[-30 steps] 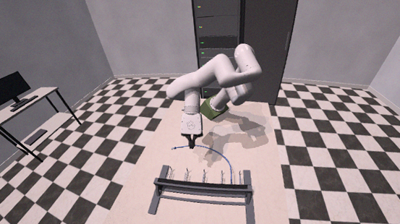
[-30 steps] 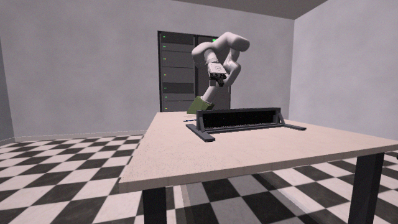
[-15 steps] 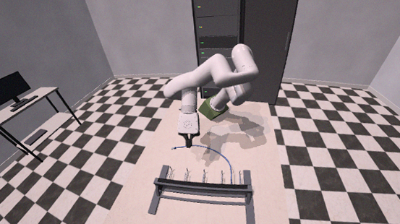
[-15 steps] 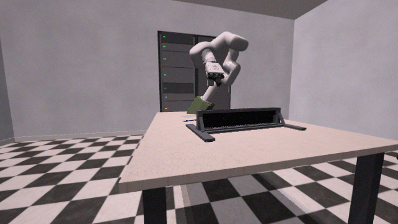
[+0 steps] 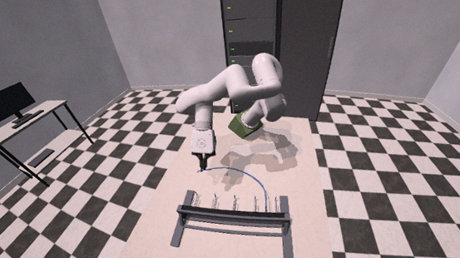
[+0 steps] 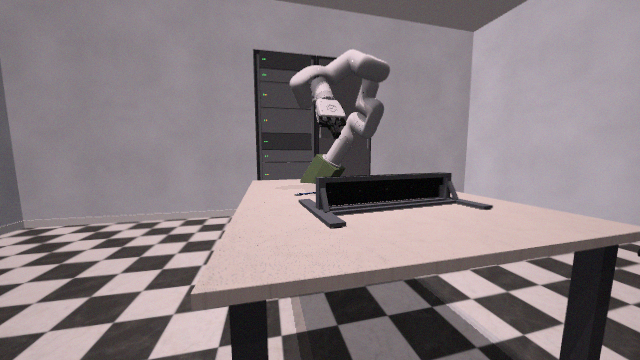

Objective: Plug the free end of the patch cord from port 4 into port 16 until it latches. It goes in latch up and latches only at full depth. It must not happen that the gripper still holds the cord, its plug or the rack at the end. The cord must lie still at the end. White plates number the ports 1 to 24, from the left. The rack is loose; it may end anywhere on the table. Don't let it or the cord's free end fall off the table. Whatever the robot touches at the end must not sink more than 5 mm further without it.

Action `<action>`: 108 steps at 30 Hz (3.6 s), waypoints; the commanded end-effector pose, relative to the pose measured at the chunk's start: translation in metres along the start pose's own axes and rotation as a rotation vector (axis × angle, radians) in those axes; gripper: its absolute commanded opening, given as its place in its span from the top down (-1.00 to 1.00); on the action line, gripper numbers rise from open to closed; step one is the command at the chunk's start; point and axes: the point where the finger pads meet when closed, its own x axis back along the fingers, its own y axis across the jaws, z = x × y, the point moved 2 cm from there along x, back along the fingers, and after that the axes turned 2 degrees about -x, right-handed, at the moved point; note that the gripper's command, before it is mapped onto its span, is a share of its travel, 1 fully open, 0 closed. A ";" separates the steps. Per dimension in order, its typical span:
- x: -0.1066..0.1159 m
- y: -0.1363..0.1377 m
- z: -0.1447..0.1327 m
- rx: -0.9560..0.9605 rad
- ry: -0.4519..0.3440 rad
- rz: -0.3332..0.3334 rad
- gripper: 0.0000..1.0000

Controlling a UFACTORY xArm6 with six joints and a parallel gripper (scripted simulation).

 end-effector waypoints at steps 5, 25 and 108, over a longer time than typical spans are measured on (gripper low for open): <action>0.000 -0.023 -0.003 0.002 -0.001 -0.002 1.00; -0.035 -0.024 -0.003 0.002 -0.001 -0.002 1.00; -0.076 -0.024 -0.003 0.002 -0.001 -0.002 1.00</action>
